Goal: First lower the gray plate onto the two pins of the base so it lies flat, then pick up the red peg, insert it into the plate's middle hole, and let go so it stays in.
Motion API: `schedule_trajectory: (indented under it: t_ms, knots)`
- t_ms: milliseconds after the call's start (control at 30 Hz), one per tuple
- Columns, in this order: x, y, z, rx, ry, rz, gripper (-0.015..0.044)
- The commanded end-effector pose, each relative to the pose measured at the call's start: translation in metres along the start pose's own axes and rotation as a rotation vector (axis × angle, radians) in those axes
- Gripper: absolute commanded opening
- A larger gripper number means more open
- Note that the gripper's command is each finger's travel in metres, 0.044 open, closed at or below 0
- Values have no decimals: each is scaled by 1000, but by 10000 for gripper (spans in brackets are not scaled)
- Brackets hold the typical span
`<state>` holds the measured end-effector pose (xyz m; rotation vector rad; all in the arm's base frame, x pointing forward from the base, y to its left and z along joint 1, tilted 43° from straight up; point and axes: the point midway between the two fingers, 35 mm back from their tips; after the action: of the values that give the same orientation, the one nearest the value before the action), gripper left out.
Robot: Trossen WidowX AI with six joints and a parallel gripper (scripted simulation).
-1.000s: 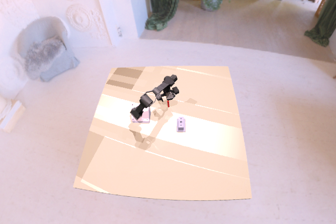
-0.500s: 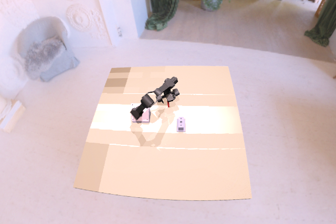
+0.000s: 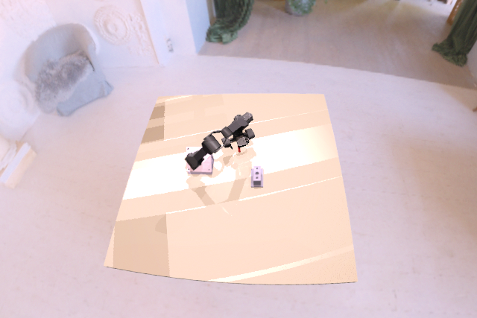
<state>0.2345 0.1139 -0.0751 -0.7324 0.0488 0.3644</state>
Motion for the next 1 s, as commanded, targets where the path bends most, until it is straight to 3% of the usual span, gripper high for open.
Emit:
schedule_trajectory:
  t_ms: [0,67,600,967]
  knots:
    - [-3,0,-10,-10,8,8,440]
    - [-3,0,-11,-10,9,8,440]
    - [-3,0,-11,-10,9,8,20]
    - [-2,0,-9,-10,8,8,0]
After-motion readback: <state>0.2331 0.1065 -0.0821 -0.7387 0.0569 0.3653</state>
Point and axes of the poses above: the point midway between the two fingers, 35 mm back from their tips, its own z axis back along the fingers, its own x axis across the jaws, y = z × x, and after that the axes turned 8 degrees about -z, right-handed
